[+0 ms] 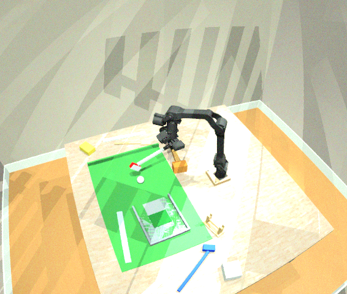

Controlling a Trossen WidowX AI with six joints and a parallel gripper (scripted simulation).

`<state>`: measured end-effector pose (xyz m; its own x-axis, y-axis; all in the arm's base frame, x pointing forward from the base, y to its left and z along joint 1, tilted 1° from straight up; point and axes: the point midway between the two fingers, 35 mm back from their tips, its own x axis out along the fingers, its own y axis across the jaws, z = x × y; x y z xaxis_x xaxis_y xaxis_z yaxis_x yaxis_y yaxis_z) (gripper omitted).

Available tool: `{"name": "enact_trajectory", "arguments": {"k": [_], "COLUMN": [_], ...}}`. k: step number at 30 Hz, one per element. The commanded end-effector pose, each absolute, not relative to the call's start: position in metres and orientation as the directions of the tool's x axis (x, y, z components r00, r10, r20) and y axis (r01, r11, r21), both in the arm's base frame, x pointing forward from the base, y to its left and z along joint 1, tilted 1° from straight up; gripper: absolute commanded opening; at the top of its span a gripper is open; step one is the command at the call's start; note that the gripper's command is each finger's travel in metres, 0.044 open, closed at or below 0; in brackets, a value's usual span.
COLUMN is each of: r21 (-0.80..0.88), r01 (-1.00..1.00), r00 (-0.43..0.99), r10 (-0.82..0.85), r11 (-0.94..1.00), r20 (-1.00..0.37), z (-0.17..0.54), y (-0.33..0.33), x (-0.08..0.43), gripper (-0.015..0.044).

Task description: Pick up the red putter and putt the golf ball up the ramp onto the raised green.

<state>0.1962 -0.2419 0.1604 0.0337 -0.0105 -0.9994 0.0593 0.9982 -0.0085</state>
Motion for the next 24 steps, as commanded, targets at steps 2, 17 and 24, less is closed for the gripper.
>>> {"name": "enact_trajectory", "arguments": {"k": [2,17,24], "r21": [-0.019,-0.018,-0.018], "r01": [0.136,0.136,0.136], "r00": [0.027,0.027,0.027], "r10": [-0.022,-0.022,-0.022], "r11": [0.991,0.991,0.991], "r20": [-0.999,-0.999,-0.999], "z": [0.163,0.126,0.121], "y": [-0.255,-0.255,-0.255], "x": [0.185,0.186,0.186], "gripper": [0.0,0.0,0.0]}}
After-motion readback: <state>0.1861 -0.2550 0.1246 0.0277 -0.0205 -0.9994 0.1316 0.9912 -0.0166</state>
